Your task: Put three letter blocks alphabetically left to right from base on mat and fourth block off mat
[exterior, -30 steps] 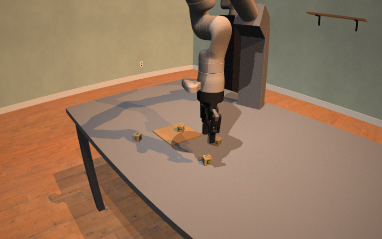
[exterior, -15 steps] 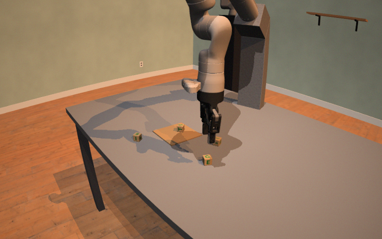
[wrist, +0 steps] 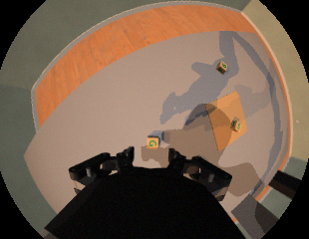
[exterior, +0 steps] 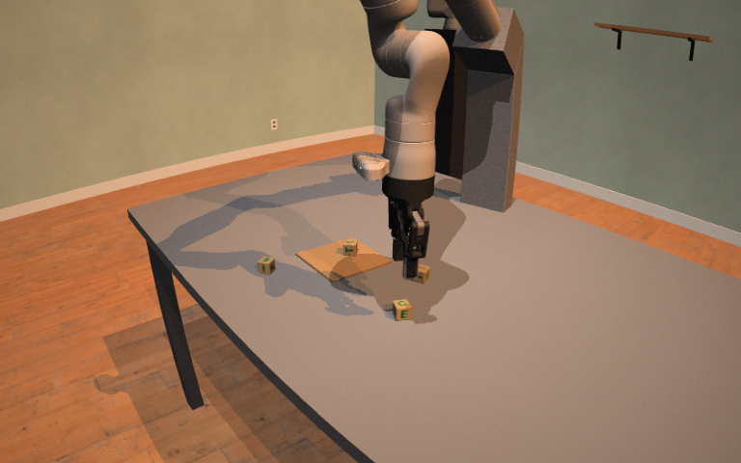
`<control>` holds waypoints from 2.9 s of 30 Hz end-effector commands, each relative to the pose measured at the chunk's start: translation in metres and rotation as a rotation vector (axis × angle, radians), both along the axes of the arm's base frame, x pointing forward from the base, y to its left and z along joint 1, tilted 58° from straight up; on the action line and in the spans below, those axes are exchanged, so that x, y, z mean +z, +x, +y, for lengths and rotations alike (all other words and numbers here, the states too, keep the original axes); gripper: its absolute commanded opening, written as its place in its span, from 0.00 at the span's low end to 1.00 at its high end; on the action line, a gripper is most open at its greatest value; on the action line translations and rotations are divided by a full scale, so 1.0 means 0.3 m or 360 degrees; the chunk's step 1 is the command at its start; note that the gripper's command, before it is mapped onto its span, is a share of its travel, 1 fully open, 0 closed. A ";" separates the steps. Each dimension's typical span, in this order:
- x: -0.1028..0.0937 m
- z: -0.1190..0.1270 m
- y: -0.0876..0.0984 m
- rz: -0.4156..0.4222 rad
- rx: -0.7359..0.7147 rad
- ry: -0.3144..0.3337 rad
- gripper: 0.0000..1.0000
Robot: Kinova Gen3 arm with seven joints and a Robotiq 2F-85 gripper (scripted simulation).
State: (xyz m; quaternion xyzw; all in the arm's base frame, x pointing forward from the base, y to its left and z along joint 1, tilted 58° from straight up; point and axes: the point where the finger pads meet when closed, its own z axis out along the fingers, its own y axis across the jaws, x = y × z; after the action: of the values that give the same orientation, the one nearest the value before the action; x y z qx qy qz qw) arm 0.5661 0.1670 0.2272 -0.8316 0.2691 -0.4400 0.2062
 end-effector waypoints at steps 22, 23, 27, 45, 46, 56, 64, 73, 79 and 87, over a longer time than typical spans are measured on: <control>-0.033 0.005 0.052 -0.0002 0.0002 0.0000 0.62; -0.036 0.006 0.057 -0.0002 0.0002 0.0000 0.62; -0.049 0.007 0.075 -0.0002 0.0002 0.0000 0.62; -0.089 0.013 0.136 -0.0002 0.0002 0.0000 0.62; -0.090 0.013 0.138 -0.0002 0.0002 0.0000 0.62; -0.096 0.014 0.147 -0.0002 0.0002 0.0000 0.62; -0.096 0.014 0.147 -0.0002 0.0002 0.0000 0.62; -0.096 0.014 0.147 -0.0002 0.0002 0.0000 0.62; -0.096 0.014 0.147 -0.0002 0.0002 0.0000 0.62; -0.096 0.014 0.147 -0.0002 0.0002 0.0000 0.62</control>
State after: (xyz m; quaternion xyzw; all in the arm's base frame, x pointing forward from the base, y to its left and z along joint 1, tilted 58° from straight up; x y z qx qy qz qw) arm 0.6104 0.1711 0.1977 -0.8317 0.2684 -0.4402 0.2063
